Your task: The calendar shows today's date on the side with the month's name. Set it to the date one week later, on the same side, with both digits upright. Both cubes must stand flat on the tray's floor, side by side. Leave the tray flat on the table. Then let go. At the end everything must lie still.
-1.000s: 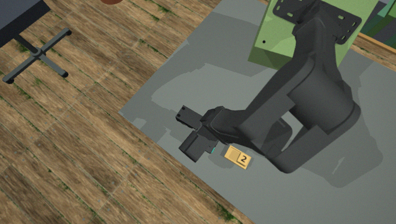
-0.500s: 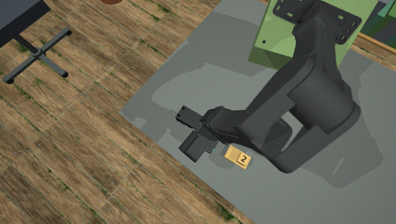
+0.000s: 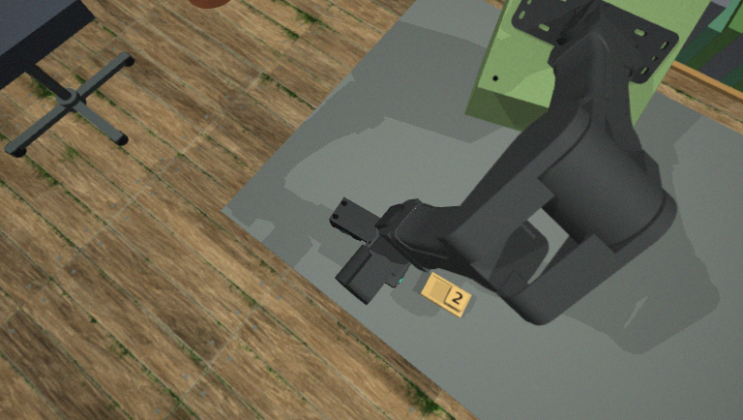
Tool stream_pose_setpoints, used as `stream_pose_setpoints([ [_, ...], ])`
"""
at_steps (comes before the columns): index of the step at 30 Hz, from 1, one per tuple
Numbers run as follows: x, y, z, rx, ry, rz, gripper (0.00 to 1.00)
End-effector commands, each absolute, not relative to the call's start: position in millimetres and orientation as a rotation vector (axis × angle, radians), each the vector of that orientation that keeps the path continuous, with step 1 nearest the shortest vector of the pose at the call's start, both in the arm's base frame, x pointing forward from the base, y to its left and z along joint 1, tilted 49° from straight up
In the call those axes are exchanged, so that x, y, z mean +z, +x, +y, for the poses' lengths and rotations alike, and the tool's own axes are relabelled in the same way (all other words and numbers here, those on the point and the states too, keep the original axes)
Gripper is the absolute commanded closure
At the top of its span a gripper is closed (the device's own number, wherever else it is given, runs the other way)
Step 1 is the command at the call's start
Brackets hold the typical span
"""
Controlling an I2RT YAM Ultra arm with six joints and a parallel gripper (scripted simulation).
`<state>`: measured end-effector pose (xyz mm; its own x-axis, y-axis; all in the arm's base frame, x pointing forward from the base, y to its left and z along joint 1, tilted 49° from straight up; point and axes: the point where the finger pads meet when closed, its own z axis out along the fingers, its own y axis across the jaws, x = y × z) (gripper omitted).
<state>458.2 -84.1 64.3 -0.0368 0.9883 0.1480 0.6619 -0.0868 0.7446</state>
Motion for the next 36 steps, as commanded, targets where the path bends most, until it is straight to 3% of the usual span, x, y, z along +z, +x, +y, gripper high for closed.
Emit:
stream_pose_setpoints([
  [1,67.3,459.0,-87.0,0.935,1.784,1.722,0.73],
  [12,71.4,454.3,-87.7,0.935,1.784,1.722,0.73],
  [26,127.8,389.1,-97.7,0.934,1.783,1.723,0.73],
  [36,132.3,383.9,-98.4,0.934,1.783,1.723,0.73],
])
